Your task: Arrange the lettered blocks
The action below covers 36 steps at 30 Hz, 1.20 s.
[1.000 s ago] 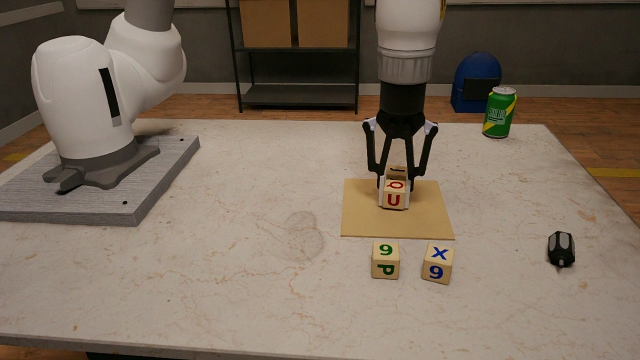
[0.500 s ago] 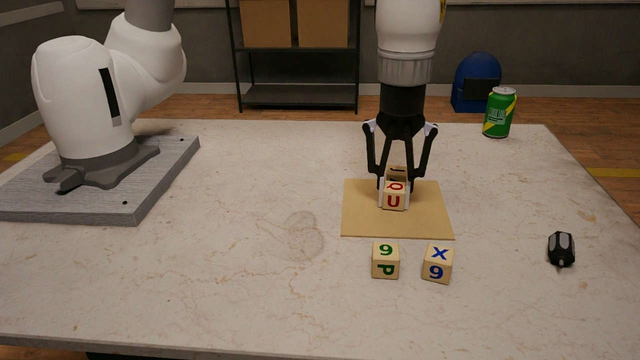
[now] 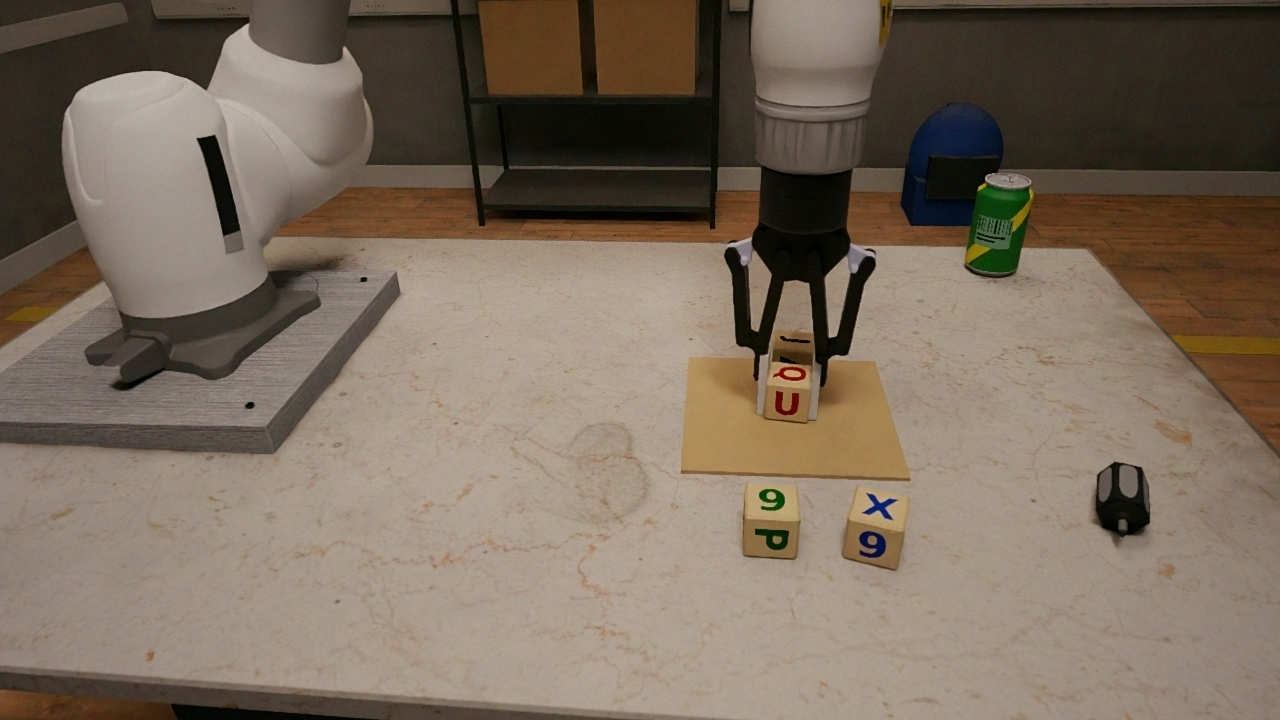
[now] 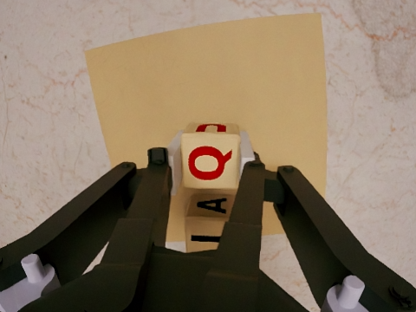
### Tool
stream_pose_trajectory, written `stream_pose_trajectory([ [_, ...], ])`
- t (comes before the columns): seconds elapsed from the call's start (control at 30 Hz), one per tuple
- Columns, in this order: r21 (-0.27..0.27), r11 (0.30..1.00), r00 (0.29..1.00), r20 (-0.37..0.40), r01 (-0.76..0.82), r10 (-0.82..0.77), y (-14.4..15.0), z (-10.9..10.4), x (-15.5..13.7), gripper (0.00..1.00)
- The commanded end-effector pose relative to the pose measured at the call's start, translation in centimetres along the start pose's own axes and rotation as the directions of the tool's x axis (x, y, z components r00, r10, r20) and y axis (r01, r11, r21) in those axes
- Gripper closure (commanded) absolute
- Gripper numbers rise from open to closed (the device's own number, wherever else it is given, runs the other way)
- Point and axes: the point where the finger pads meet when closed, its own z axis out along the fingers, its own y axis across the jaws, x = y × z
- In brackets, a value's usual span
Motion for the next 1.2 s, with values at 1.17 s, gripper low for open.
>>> stream_pose_trajectory([
  [1.17,0.001,1.0,1.0,0.0,0.0,0.0,-0.05,-0.08,-0.01,0.62],
])
